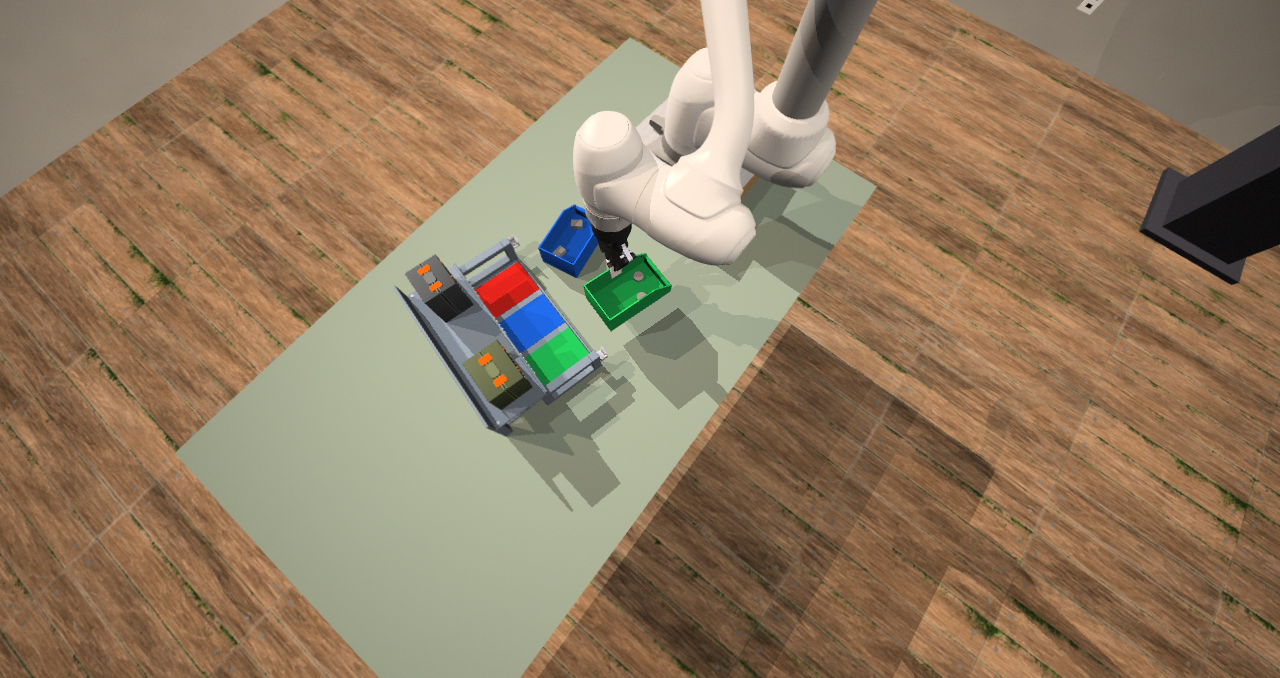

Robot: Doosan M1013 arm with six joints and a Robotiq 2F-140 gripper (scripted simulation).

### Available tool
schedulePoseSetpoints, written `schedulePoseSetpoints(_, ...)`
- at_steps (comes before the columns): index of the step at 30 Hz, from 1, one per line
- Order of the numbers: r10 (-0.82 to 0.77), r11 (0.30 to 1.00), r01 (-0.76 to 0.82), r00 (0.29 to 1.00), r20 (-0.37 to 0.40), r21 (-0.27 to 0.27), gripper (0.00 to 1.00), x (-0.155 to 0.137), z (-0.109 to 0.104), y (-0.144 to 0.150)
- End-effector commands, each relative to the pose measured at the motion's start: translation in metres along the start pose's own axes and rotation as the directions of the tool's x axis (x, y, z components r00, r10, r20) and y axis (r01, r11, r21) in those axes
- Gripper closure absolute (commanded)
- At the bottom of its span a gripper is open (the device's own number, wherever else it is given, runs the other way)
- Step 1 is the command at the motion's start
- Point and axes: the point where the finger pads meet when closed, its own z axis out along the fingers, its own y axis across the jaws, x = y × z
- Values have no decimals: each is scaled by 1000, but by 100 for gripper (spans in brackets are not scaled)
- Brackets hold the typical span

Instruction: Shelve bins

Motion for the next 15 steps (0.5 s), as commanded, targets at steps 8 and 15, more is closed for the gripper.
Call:
schedulePoseSetpoints(8,-29,1000,29,1000,8,-1,90,-11,-2,1)
schedulePoseSetpoints(15,-31,1000,31,999,8,-1,90,-12,-2,1)
